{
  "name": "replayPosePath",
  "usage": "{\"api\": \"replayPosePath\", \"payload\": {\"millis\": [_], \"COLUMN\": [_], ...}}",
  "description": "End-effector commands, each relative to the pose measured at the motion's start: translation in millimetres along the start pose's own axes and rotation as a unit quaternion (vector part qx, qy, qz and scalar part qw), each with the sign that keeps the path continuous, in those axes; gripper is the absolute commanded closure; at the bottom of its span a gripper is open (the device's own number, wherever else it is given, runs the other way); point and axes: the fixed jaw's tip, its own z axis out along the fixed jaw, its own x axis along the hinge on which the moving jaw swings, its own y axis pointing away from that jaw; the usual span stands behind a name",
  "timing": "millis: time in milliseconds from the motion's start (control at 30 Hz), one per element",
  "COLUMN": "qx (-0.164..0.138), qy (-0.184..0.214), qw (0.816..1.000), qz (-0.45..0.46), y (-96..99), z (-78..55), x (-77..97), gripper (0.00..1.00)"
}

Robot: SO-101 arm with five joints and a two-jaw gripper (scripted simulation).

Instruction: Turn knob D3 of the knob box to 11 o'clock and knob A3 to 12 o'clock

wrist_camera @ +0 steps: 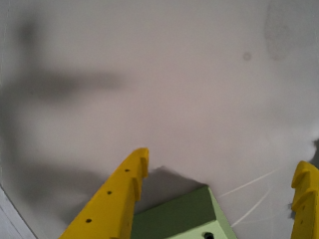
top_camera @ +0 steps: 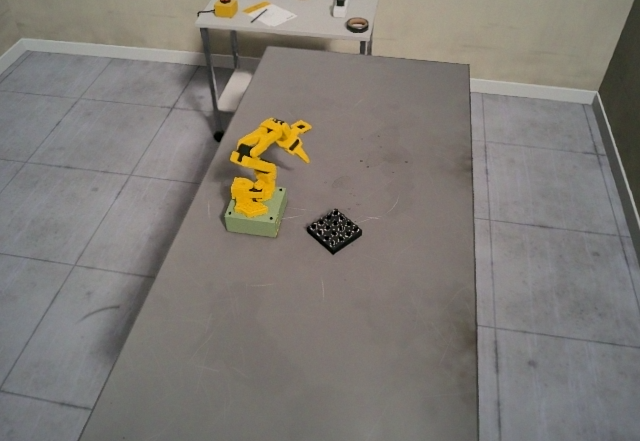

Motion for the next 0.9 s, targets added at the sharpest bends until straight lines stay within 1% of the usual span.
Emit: {"api": "replayPosePath", "payload": {"millis": [0, 167, 233, 433, 600, 733, 800, 867], "qx": [0.009, 0.028, 0.028, 0.066, 0.106, 0.140, 0.140, 0.157], "qy": [0.005, 0.001, 0.001, -0.005, -0.010, -0.013, -0.013, -0.014], "qw": [1.000, 0.998, 0.998, 0.991, 0.978, 0.961, 0.961, 0.950], "qz": [0.014, 0.048, 0.048, 0.112, 0.181, 0.240, 0.240, 0.269], "y": [-6.8, -22.4, -22.4, -52.8, -84.8, -111.3, -111.3, -123.9], "z": [0.0, -0.3, -0.3, -2.6, -7.6, -13.9, -13.9, -17.8], "x": [-0.5, -2.8, -2.8, -3.6, 1.0, 9.5, 9.5, 15.3], "gripper": [0.60, 0.60, 0.60, 0.60, 0.60, 0.60, 0.60, 0.60]}}
